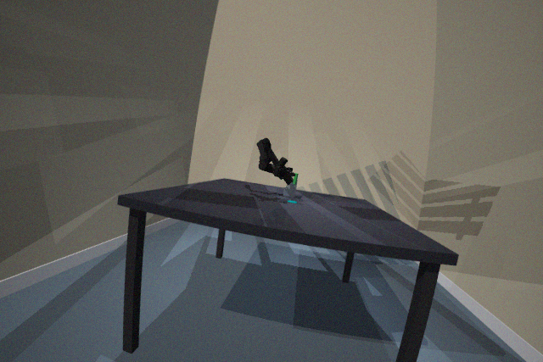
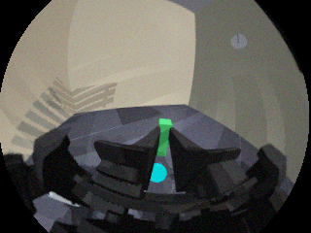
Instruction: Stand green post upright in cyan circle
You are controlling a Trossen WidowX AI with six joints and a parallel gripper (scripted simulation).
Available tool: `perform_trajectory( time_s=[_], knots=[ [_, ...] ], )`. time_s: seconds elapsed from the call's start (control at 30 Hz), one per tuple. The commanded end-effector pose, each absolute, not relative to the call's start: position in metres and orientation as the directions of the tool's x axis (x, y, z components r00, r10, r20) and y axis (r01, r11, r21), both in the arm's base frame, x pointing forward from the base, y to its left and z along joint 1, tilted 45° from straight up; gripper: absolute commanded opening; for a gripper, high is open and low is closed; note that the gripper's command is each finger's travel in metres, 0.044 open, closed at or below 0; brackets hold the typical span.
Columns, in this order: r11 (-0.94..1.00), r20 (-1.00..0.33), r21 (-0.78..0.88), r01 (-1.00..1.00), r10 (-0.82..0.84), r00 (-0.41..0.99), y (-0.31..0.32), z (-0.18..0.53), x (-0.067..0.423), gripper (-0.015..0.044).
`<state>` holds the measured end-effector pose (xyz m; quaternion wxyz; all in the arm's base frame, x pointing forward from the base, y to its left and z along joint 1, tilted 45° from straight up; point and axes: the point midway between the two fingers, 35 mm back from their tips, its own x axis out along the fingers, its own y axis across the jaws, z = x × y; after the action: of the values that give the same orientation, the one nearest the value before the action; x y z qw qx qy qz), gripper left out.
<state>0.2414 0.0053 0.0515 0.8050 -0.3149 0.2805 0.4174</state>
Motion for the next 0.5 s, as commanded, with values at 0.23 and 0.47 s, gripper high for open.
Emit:
perform_trajectory(
  time_s=[0.23,0.47],
  knots=[
    [0.449,-0.721,-0.266,-0.853,0.494,0.486,-0.018,0.028,0.240,0.0023],
    [0.449,-0.722,-0.265,-0.853,0.494,0.485,-0.035,0.011,0.236,0.0023]
  ],
)
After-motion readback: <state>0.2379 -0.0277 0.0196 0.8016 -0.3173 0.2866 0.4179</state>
